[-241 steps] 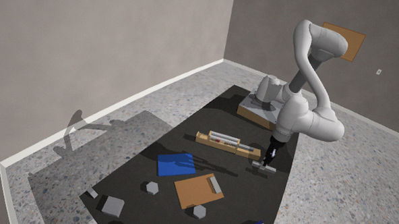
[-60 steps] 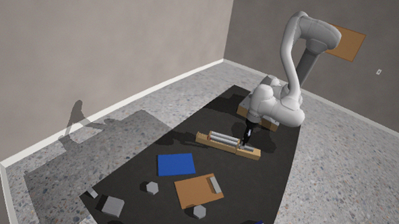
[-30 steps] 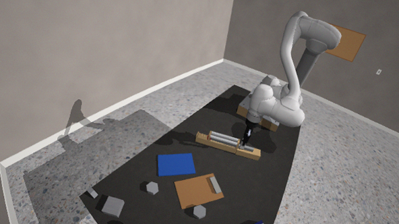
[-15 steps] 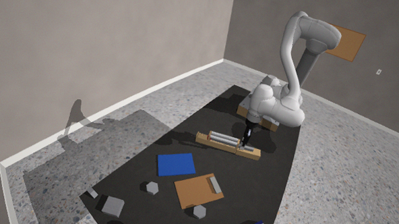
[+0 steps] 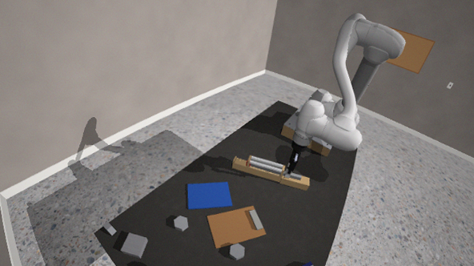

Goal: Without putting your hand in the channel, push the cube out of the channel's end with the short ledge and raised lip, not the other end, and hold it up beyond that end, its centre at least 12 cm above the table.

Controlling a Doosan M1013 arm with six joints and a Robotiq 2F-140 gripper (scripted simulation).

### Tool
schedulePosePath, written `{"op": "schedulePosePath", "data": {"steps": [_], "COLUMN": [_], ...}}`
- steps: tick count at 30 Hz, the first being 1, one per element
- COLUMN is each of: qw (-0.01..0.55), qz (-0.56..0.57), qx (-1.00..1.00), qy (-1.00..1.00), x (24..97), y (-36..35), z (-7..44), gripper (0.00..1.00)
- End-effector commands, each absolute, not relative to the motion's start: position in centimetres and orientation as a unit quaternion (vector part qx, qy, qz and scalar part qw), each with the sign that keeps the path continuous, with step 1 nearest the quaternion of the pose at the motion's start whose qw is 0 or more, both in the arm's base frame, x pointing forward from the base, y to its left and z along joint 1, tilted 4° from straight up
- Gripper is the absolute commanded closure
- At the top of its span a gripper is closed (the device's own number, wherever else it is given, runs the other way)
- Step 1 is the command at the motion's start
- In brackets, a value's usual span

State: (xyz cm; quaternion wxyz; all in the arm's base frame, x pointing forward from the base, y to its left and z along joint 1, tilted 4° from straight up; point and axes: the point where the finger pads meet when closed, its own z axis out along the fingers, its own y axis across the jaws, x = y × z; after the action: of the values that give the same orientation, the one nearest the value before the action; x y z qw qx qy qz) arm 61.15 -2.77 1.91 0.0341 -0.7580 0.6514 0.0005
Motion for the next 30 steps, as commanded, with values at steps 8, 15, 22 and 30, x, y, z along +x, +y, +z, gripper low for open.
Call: {"op": "schedulePosePath", "data": {"steps": [8, 15, 22, 30], "qw": [0.035, 0.035, 0.035, 0.035], "qz": [0.002, 0.002, 0.002, 0.002], "qx": [-0.757, -0.757, -0.757, -0.757], "qy": [0.653, 0.653, 0.653, 0.653], "x": [61.2, 61.2, 60.9, 60.9], "y": [-3.0, -3.0, -3.4, -3.4], "z": [1.9, 2.3, 8.3, 8.4], "gripper": [0.77, 0.77, 0.77, 0.77]}}
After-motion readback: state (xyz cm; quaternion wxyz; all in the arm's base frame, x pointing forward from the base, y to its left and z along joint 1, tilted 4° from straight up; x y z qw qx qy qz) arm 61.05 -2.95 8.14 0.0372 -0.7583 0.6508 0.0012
